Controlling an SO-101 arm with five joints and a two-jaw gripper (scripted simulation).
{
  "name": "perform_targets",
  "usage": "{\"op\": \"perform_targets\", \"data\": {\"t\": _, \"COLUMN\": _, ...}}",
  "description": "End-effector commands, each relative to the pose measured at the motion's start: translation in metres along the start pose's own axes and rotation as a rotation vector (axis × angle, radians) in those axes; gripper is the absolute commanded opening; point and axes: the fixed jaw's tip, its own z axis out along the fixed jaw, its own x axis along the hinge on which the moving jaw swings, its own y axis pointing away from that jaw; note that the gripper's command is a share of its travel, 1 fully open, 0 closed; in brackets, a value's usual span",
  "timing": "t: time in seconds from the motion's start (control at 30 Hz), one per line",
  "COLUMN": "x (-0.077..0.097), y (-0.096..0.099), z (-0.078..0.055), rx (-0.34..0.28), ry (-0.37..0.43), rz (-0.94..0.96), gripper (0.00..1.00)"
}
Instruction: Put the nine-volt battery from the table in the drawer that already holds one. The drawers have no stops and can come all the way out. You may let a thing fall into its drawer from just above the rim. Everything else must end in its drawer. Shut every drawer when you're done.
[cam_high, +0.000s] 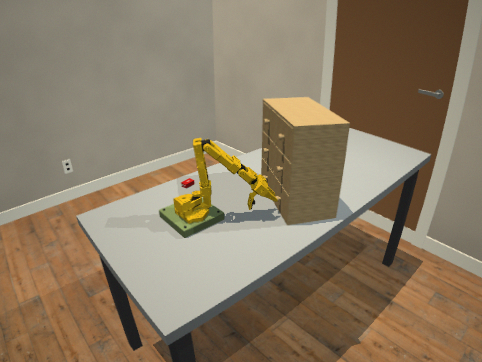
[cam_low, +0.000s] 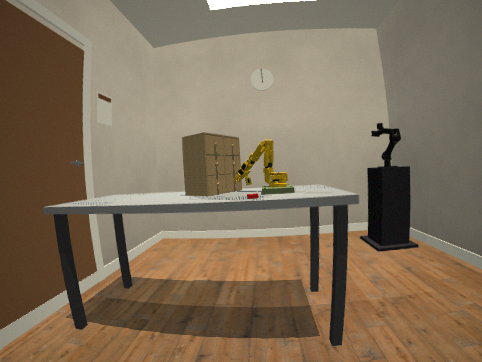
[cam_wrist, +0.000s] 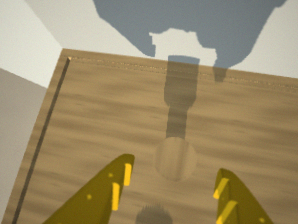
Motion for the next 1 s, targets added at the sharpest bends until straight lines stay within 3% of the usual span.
{"op": "perform_targets", "data": {"t": 0.0, "x": 0.0011, "y": 0.0007, "z": 0.0014, "rx": -0.001, "ry": 0.005, "rz": 0.002, "gripper": 0.21}}
{"op": "perform_targets", "data": {"t": 0.13, "x": -0.0002, "y": 0.0002, "z": 0.0082, "rx": 0.0, "ry": 0.005, "rz": 0.001, "gripper": 0.21}}
{"op": "perform_targets", "data": {"t": 0.97, "x": -0.0004, "y": 0.0004, "z": 0.0094, "rx": -0.001, "ry": 0.005, "rz": 0.002, "gripper": 0.21}}
